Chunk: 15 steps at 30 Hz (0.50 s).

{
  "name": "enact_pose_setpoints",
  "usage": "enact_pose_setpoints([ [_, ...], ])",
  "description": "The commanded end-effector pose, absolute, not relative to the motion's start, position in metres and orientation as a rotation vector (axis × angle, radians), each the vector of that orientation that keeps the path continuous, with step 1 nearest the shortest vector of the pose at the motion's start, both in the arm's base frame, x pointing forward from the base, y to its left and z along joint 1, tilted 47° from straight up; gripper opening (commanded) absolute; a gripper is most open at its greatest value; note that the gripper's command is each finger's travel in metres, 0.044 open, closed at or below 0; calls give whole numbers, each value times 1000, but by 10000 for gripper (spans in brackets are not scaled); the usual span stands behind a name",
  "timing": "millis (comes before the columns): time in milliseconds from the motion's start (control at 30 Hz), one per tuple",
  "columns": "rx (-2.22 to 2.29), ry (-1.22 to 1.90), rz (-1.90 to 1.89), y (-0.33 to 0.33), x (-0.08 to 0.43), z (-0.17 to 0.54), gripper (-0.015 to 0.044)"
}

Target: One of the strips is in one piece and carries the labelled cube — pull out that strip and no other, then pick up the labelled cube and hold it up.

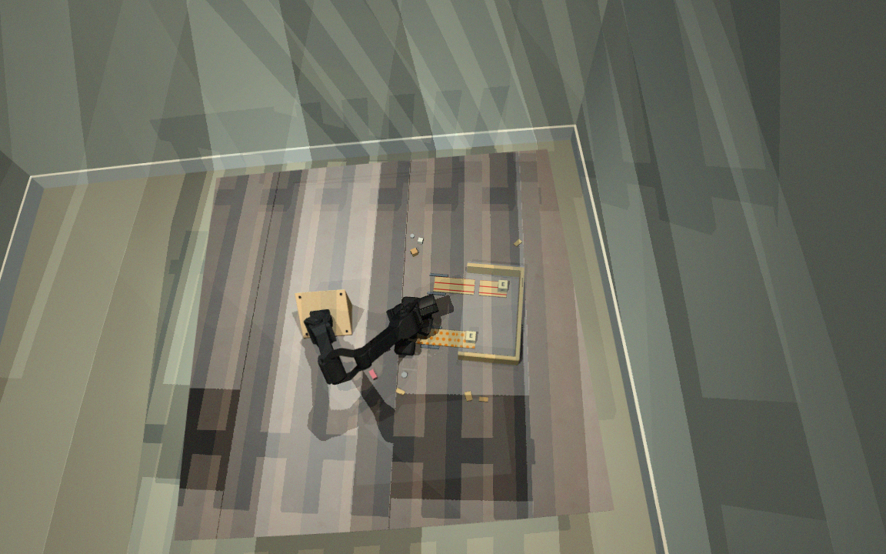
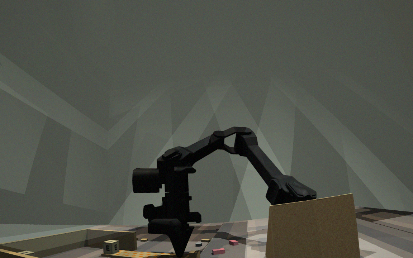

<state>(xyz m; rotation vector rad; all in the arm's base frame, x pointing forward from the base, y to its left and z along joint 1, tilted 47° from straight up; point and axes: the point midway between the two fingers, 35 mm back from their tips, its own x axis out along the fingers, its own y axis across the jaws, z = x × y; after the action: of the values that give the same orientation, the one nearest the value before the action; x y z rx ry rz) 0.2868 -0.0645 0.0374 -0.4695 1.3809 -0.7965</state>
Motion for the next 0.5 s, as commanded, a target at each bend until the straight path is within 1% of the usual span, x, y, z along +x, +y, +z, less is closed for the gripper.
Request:
enact_pose_setpoints([
  [0, -464, 1408, -802, -66, 274, 32, 0],
  [467, -465, 1409, -802, -63, 254, 29, 0],
])
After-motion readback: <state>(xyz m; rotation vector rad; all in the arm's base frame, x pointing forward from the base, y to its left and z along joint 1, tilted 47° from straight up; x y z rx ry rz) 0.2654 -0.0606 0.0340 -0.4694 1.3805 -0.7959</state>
